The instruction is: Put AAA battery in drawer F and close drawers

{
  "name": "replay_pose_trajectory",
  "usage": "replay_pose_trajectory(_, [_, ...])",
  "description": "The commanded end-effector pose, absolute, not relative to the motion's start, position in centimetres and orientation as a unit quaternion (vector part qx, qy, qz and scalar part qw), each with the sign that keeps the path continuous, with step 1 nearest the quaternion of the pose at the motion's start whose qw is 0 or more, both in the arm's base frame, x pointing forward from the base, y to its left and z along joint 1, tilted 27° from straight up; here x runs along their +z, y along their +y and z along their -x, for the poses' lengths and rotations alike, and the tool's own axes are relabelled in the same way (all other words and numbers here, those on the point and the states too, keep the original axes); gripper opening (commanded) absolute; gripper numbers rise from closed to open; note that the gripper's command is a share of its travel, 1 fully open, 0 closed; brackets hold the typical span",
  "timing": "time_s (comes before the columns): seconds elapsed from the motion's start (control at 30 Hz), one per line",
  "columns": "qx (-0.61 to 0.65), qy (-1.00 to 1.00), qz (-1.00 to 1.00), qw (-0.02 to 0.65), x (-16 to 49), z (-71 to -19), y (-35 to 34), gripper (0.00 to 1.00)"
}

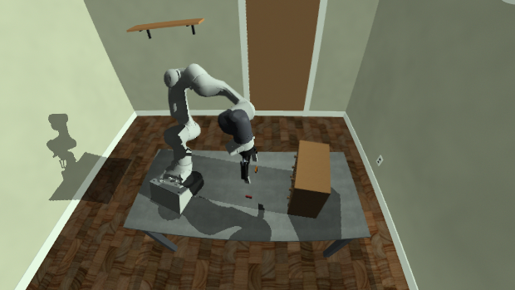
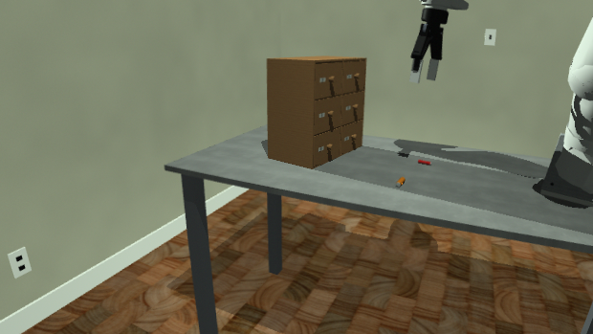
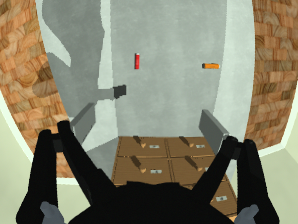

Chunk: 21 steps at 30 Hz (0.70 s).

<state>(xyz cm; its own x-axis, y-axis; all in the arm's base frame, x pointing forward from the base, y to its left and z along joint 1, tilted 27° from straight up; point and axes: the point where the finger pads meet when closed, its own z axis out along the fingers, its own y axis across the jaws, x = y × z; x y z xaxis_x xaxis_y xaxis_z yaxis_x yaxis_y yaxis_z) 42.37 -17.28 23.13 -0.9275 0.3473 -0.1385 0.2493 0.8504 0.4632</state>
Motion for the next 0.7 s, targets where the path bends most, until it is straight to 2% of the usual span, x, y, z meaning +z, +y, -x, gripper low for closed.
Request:
replay_pose_trajectory(0.0, [0.208,0.951,-0.156,0.169,22.8,-44.2,-17.9,1.0])
replay_pose_trajectory(0.37, [0.177,0.906,-0.19,0.335,19.9,-48.2,-17.5,1.0])
replay_pose_trajectory(0.43, [0.177,0.906,-0.19,0.335,19.9,-48.2,-17.5,1.0])
replay_pose_trajectory(0.67, [0.163,0.879,-0.202,0.4,18.7,-49.7,-17.3,1.0])
